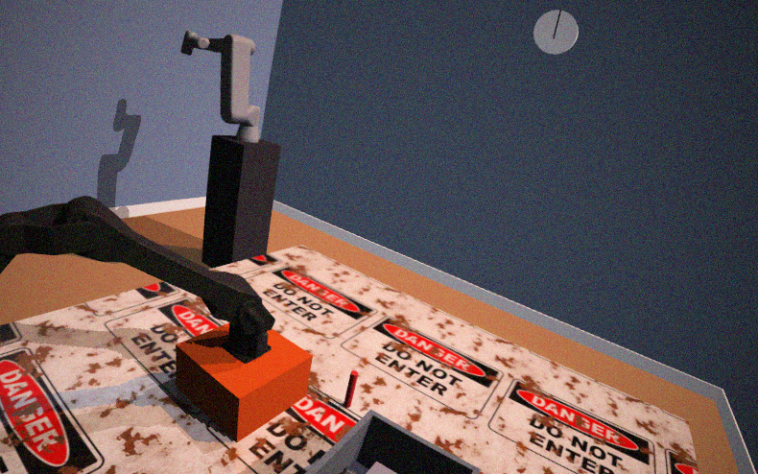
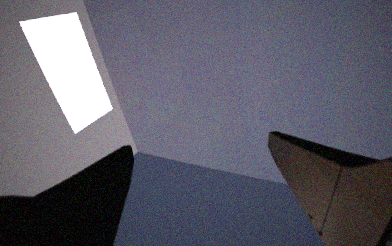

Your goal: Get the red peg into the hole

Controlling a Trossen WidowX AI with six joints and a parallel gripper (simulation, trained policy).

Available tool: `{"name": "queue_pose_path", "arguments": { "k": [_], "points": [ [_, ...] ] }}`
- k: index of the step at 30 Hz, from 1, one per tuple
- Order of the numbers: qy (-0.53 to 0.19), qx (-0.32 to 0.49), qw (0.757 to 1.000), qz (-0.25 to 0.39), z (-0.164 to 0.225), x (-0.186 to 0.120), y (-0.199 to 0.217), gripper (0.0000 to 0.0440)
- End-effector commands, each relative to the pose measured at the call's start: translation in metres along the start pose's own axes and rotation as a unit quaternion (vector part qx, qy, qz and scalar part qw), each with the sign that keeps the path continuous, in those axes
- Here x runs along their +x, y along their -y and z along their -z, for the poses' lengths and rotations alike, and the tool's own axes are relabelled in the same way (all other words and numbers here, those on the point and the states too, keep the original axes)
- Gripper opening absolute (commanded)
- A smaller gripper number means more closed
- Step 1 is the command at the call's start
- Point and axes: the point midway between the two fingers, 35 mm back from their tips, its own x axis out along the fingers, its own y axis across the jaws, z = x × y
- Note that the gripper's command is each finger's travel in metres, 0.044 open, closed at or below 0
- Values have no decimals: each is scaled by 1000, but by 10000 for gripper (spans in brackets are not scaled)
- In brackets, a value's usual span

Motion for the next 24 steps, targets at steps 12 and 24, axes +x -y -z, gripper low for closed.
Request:
{"name": "queue_pose_path", "arguments": {
  "k": [12,24],
  "points": [
    [-70,-3,995,77,165,44,47,440],
    [-146,-37,972,183,359,45,61,440]
  ]
}}
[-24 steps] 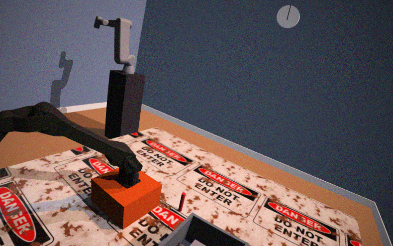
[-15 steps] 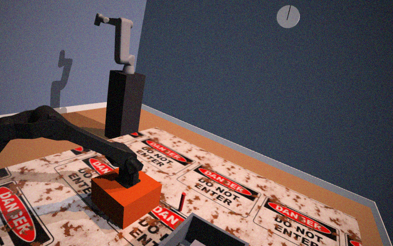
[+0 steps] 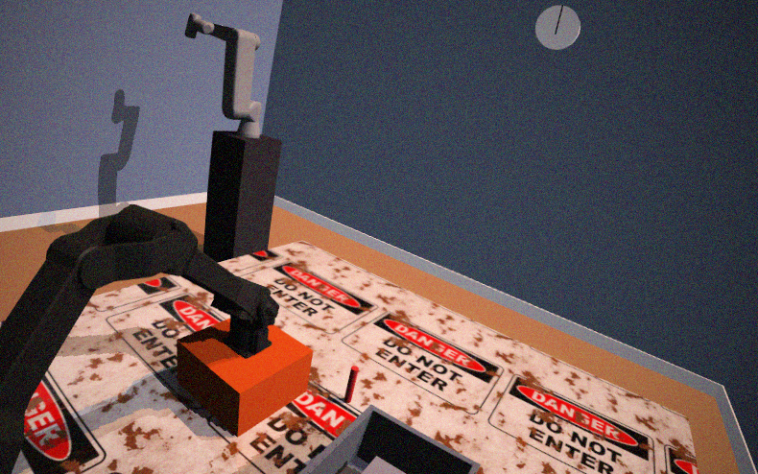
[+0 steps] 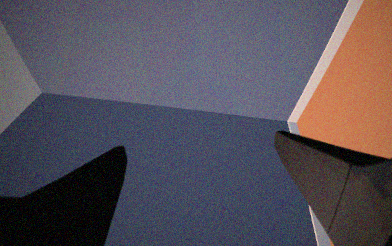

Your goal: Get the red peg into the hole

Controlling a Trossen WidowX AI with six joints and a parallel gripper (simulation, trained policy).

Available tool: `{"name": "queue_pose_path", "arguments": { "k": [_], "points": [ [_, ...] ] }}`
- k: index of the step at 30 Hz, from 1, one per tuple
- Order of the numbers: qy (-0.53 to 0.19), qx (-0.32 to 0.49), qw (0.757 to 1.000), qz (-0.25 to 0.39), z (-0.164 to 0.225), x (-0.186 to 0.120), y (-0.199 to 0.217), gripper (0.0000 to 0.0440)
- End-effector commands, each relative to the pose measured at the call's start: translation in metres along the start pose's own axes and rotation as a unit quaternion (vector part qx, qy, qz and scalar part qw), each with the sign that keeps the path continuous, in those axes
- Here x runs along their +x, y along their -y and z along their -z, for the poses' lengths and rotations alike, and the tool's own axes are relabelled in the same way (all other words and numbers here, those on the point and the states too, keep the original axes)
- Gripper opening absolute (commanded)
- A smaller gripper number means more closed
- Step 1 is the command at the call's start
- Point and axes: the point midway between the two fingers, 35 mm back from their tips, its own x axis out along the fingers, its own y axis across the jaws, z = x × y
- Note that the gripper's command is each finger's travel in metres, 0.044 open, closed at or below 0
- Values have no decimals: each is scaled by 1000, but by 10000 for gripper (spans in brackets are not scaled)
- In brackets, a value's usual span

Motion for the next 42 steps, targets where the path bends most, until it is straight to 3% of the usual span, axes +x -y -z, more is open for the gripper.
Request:
{"name": "queue_pose_path", "arguments": {
  "k": [1,10,20,31,42],
  "points": [
    [-19,-17,999,30,46,4,-3,440],
    [-99,-87,983,124,181,-10,-8,440],
    [-211,-192,938,199,307,-69,-26,440],
    [-343,-304,856,238,406,-170,-54,440],
    [-475,-390,747,252,467,-308,-90,440]
  ]
}}
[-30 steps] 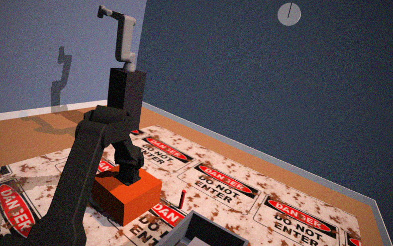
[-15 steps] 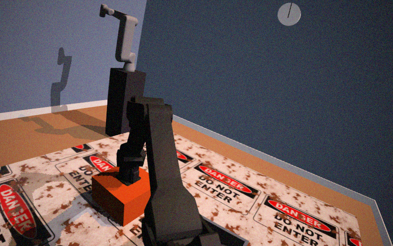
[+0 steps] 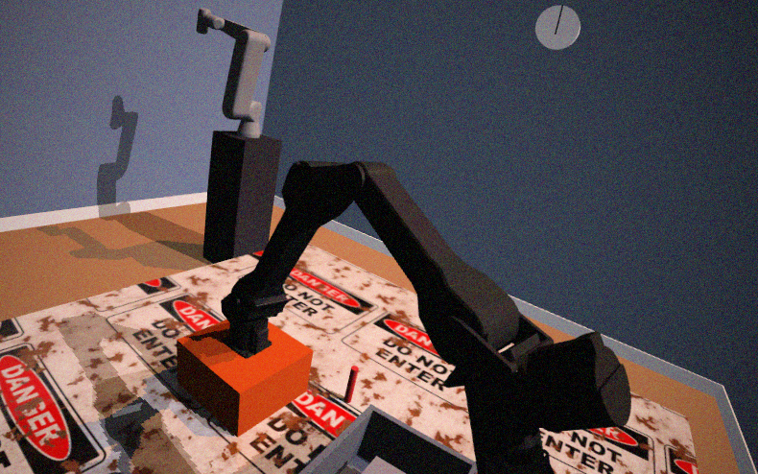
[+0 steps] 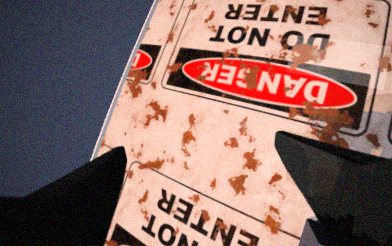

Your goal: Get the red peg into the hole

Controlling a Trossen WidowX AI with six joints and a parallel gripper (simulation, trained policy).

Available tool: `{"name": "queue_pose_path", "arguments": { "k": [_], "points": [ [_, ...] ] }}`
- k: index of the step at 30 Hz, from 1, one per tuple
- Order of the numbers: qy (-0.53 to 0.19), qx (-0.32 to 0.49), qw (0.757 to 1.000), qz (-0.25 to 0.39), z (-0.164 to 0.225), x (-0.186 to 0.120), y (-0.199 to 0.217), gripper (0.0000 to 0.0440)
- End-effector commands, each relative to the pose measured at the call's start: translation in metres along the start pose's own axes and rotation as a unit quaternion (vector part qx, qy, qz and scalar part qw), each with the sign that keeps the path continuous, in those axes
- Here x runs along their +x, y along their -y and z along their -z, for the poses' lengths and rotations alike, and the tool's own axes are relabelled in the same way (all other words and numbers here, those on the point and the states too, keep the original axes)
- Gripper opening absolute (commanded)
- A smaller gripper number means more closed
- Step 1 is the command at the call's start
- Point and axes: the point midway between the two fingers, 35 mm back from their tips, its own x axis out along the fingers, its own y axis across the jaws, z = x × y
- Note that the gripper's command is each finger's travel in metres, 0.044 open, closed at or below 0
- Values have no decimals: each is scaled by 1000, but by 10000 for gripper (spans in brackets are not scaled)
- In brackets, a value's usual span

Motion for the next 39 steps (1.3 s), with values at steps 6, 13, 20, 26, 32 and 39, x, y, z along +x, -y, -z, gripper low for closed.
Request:
{"name": "queue_pose_path", "arguments": {
  "k": [6,13,20,26,32,39],
  "points": [
    [-95,-91,991,19,95,-64,-22,440],
    [-175,-151,972,42,167,-127,-17,440],
    [-242,-192,948,76,221,-187,7,440],
    [-285,-214,927,116,253,-231,37,440],
    [-312,-231,907,162,276,-267,69,440],
    [-325,-252,886,212,295,-294,105,440]
  ]
}}
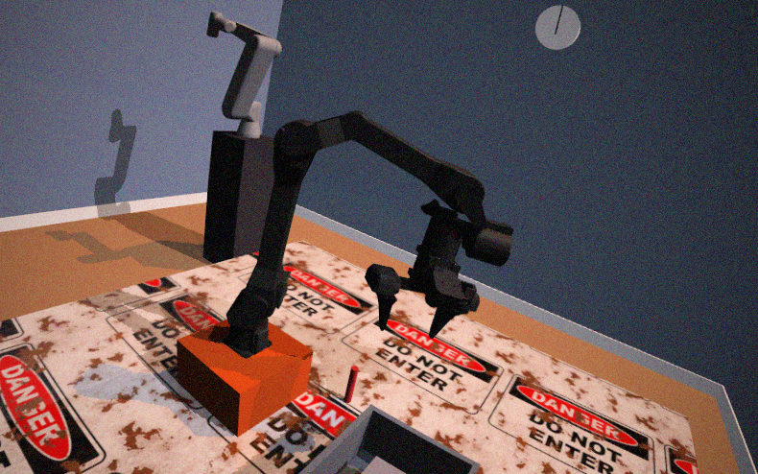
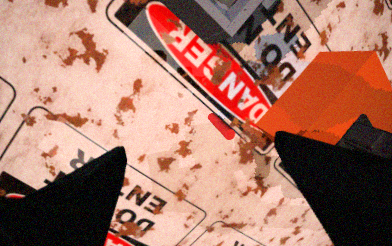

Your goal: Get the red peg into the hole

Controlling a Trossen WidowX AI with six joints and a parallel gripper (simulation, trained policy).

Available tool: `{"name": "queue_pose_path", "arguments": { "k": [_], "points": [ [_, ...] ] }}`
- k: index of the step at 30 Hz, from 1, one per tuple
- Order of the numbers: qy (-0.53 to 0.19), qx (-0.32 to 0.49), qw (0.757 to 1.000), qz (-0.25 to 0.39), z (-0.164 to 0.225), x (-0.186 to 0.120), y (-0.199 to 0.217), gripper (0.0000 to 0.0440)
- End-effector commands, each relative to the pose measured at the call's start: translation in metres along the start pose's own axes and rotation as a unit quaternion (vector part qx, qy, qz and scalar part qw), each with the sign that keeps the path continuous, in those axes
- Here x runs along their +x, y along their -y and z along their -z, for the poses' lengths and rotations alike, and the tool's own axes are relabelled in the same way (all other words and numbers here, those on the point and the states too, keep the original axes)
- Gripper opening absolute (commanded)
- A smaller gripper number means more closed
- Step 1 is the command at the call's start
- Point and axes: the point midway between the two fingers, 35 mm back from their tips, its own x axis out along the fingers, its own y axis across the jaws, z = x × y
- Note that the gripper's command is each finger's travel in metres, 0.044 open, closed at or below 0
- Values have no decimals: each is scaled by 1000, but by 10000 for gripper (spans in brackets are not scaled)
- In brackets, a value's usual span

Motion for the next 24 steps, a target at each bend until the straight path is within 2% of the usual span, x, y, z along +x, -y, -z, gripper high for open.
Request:
{"name": "queue_pose_path", "arguments": {
  "k": [1,13,24],
  "points": [
    [-11,-2,1000,21,16,4,11,440],
    [-22,-25,996,84,44,34,35,440],
    [-27,-38,994,101,51,73,41,440]
  ]
}}
